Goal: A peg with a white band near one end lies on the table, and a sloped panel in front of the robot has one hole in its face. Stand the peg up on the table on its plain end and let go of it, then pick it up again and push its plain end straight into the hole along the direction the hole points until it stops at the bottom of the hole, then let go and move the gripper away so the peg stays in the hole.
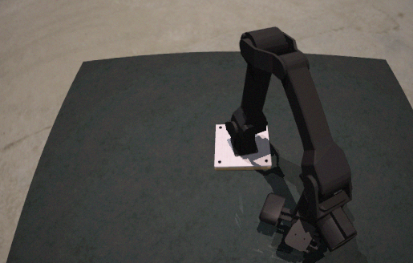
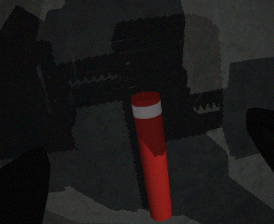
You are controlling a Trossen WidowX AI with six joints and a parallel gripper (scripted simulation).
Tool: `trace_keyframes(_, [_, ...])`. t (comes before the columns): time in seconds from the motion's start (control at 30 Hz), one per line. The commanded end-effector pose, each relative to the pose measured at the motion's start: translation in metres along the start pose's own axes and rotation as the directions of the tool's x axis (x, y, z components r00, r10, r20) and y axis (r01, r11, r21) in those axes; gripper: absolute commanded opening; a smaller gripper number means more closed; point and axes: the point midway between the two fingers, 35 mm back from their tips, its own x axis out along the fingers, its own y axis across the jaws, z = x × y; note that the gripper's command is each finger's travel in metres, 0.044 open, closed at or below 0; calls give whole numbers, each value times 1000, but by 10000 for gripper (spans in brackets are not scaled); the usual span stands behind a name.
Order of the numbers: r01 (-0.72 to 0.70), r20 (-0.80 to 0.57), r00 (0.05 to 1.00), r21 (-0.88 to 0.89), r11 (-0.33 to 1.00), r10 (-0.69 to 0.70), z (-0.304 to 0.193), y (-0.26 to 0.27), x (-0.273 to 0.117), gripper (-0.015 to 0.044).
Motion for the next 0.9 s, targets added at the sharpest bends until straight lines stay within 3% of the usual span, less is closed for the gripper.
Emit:
trace_keyframes(0.0, [4,2,1000,6,1000,-4,0,-1,7,440])
trace_keyframes(0.47, [4,2,1000,6,1000,-4,-2,-2,26,440])
trace_keyframes(0.87, [4,2,1000,6,1000,-4,-2,-2,26,125])
